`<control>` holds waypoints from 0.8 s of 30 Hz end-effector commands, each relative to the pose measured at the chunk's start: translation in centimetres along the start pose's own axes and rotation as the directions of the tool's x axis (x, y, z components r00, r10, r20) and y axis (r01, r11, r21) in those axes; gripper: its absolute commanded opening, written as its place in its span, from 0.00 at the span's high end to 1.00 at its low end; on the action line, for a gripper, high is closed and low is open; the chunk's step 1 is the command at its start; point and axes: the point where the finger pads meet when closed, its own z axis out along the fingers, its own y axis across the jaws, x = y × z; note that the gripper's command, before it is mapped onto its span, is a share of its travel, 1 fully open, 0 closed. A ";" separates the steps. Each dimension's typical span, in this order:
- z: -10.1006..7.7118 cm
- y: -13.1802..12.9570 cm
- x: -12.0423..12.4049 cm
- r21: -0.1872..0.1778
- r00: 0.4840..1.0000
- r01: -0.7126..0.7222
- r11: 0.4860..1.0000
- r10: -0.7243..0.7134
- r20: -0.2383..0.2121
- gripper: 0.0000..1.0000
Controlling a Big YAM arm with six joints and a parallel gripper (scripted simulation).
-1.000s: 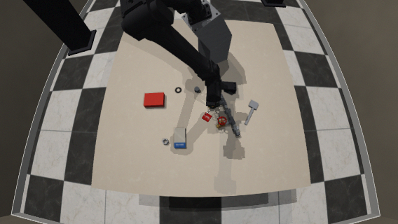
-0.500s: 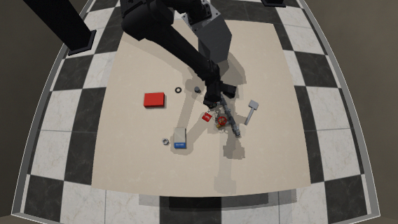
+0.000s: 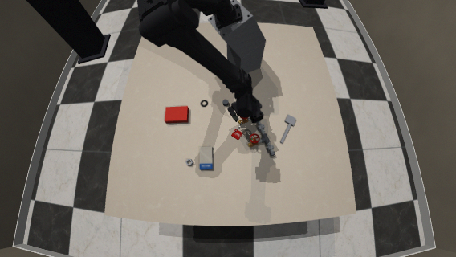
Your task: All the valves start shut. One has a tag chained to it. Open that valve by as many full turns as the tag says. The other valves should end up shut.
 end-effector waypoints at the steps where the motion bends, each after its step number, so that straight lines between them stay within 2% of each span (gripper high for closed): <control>1: -0.1 0.4 0.7 0.008 0.941 -0.339 0.941 0.339 -0.015 0.00; 4: -0.1 0.4 0.7 0.009 0.869 -0.494 0.869 0.494 -0.009 0.00; 7: -0.1 0.4 0.7 0.009 0.771 -0.637 0.771 0.637 -0.001 0.00; 11: 0.0 0.2 0.4 0.005 0.601 -0.799 0.601 0.799 0.010 0.00; 15: 0.0 0.2 0.4 0.000 0.400 -0.917 0.400 0.917 0.015 0.00; 17: 0.0 0.2 0.4 0.000 0.400 -0.917 0.400 0.917 0.015 0.00; 18: 0.0 0.2 0.4 -0.001 0.262 -0.965 0.263 0.965 0.015 0.00; 24: 0.0 0.2 0.4 -0.001 -0.080 -0.997 -0.080 0.997 0.012 0.00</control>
